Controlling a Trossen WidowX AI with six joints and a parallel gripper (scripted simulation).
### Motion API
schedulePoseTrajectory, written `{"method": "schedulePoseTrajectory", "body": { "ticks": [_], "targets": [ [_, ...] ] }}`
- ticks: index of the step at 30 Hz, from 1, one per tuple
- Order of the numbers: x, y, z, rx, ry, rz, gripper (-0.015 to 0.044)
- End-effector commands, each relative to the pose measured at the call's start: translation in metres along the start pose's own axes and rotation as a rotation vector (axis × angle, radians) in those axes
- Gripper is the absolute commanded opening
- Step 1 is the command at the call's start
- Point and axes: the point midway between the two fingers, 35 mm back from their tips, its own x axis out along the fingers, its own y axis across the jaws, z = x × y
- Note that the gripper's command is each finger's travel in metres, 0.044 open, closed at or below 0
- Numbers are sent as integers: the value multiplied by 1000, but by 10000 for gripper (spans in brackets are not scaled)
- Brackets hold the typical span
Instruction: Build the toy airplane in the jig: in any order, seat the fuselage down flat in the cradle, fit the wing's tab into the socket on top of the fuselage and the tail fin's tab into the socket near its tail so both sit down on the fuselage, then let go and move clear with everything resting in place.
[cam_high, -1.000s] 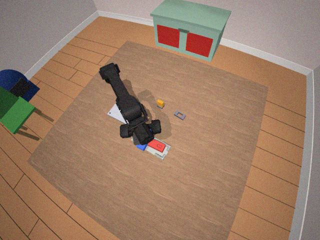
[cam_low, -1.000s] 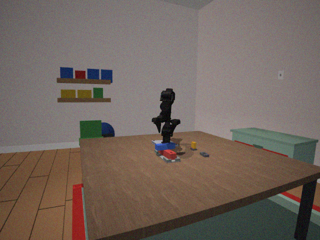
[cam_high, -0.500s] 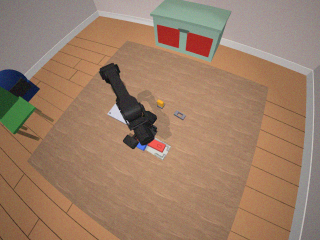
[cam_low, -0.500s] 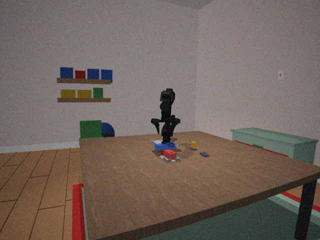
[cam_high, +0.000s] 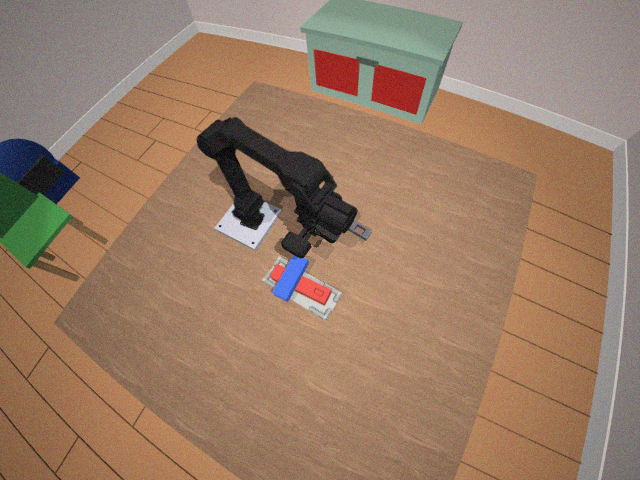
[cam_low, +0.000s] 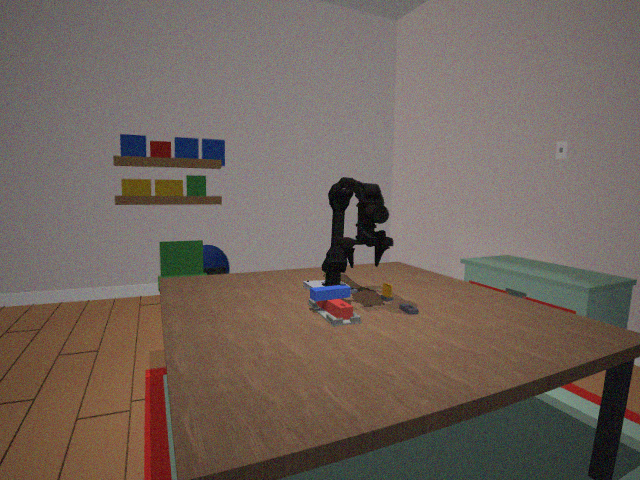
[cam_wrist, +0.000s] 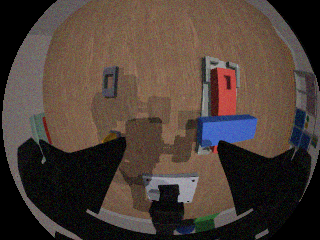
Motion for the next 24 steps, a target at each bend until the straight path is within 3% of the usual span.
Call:
{"method": "schedulePoseTrajectory", "body": {
  "ticks": [1, 11, 15, 20, 24],
  "targets": [
    [0, 38, -11, 4, 1, -1, 440],
    [1, 134, -72, 5, 5, 16, 440],
    [3, 139, -77, 5, 5, 17, 440],
    [50, 140, -77, 5, 5, 17, 440],
    [58, 140, -77, 5, 5, 17, 440]
  ]
}}
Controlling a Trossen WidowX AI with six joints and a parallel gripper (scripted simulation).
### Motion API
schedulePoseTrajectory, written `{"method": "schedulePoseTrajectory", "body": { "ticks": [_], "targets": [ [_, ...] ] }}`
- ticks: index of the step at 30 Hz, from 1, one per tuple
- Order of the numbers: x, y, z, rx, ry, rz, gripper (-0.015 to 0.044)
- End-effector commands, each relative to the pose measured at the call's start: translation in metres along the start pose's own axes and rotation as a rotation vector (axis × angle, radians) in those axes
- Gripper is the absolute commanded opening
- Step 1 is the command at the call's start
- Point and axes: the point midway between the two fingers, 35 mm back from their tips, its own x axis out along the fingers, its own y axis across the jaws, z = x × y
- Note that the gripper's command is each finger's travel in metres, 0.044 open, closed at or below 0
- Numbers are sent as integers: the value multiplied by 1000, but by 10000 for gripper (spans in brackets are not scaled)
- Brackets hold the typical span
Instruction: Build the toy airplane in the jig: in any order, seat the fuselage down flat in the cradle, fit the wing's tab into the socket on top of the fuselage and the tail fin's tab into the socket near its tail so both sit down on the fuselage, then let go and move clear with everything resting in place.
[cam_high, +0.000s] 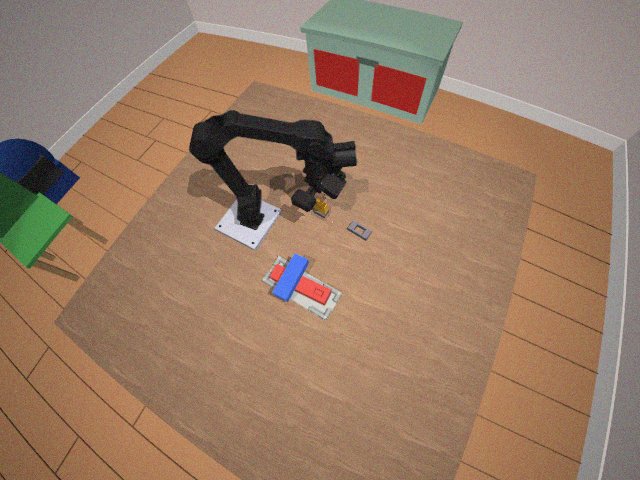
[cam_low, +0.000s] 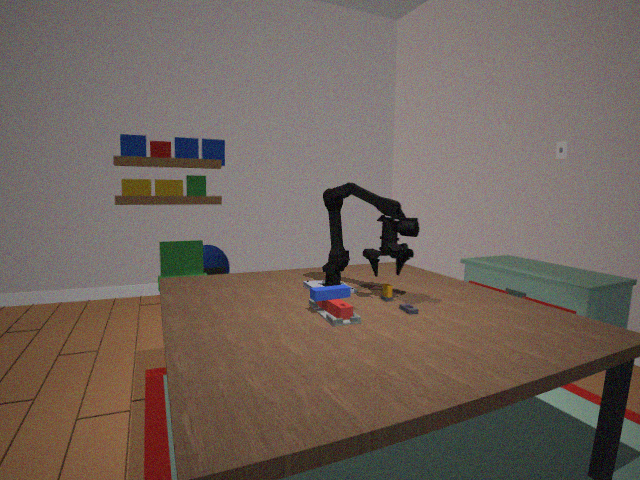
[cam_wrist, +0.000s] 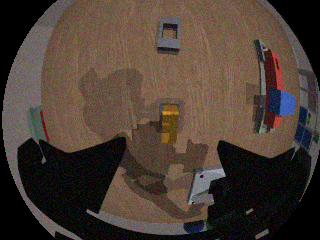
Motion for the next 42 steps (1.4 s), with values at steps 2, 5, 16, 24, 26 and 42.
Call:
{"method": "schedulePoseTrajectory", "body": {
  "ticks": [2, 5, 16, 24, 26, 42],
  "targets": [
    [9, 2, 1, 4, -10, 9, 440],
    [19, 2, 1, 4, -10, 9, 440],
    [33, 3, 2, 4, -10, 9, 440],
    [46, 3, 3, 4, -10, 9, 440],
    [49, 3, 3, 4, -10, 9, 440],
    [71, 2, 2, 4, -10, 9, 414]
  ]
}}
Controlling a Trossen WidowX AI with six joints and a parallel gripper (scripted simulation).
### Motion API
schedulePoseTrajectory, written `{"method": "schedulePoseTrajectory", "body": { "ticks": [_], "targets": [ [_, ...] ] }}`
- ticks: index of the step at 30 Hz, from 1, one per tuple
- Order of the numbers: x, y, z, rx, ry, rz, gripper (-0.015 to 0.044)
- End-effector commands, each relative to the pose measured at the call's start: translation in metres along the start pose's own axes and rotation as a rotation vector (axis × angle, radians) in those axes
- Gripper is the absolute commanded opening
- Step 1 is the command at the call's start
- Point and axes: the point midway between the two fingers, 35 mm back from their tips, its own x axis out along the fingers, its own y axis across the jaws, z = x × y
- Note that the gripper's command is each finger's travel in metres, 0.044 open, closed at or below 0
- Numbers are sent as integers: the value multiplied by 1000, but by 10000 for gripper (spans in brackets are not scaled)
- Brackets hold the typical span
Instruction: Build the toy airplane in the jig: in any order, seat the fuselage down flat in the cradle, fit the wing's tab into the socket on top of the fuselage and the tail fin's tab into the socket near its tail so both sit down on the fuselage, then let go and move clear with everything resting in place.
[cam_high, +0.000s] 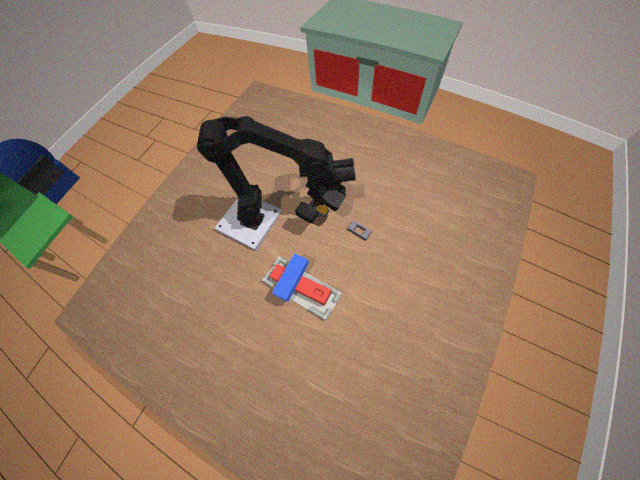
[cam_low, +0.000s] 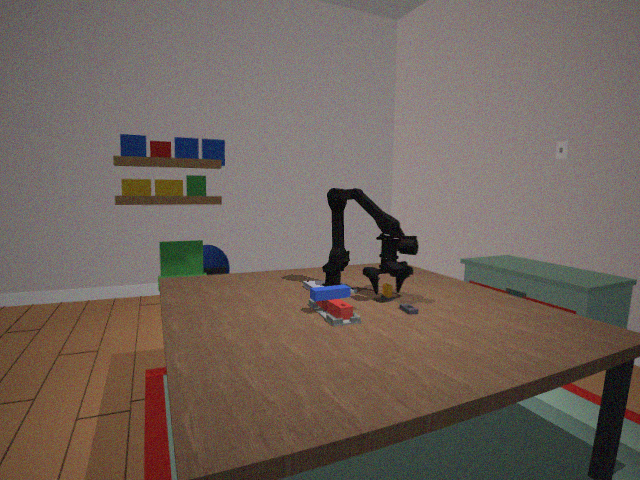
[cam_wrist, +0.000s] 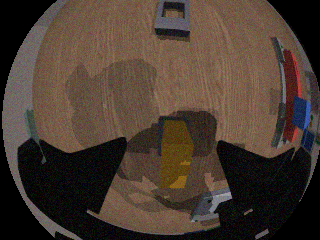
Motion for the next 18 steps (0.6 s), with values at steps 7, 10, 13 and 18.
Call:
{"method": "schedulePoseTrajectory", "body": {
  "ticks": [7, 10, 13, 18],
  "targets": [
    [3, 0, -1, 6, 4, -3, 230],
    [3, 0, -1, 6, 4, -3, 151],
    [3, 0, -1, 6, 4, -3, 72],
    [3, 0, -1, 6, 4, -3, 39]
  ]
}}
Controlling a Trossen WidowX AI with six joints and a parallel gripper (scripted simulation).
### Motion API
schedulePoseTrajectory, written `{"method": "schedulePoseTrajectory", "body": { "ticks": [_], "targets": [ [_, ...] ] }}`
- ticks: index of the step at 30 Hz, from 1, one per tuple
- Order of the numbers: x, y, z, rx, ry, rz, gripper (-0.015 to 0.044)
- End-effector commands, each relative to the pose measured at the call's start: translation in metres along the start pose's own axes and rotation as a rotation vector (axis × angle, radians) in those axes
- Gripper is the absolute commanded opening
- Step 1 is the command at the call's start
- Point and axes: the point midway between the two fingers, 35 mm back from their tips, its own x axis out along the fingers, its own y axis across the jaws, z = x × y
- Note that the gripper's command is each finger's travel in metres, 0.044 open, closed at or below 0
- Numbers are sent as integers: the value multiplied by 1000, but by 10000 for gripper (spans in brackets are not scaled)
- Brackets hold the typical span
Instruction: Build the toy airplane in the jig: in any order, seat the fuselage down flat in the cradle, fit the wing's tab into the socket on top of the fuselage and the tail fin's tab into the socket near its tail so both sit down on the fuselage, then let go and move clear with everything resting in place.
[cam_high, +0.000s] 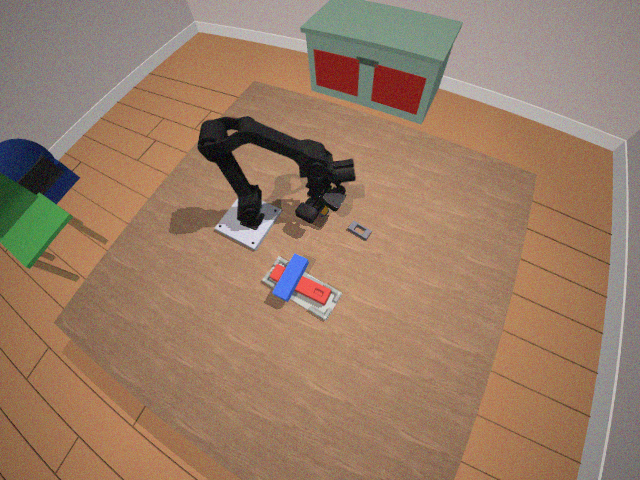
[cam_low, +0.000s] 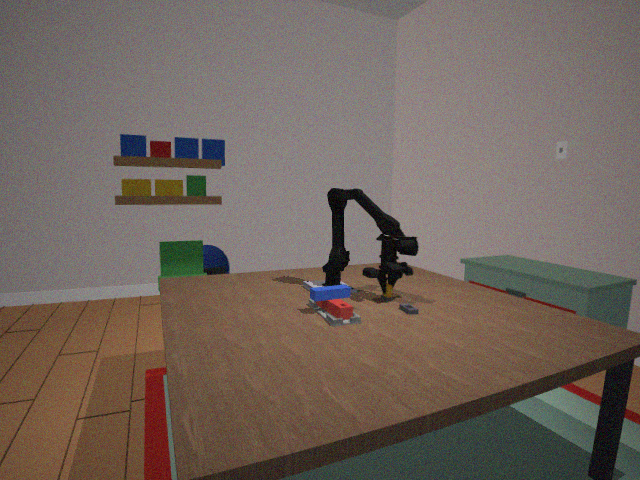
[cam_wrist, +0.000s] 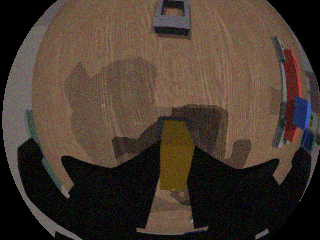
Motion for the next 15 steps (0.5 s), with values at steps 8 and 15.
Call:
{"method": "schedulePoseTrajectory", "body": {
  "ticks": [8, 15],
  "targets": [
    [-6, 1, 1, 8, -1, -1, 0],
    [-26, 3, 4, 14, -3, -4, 0]
  ]
}}
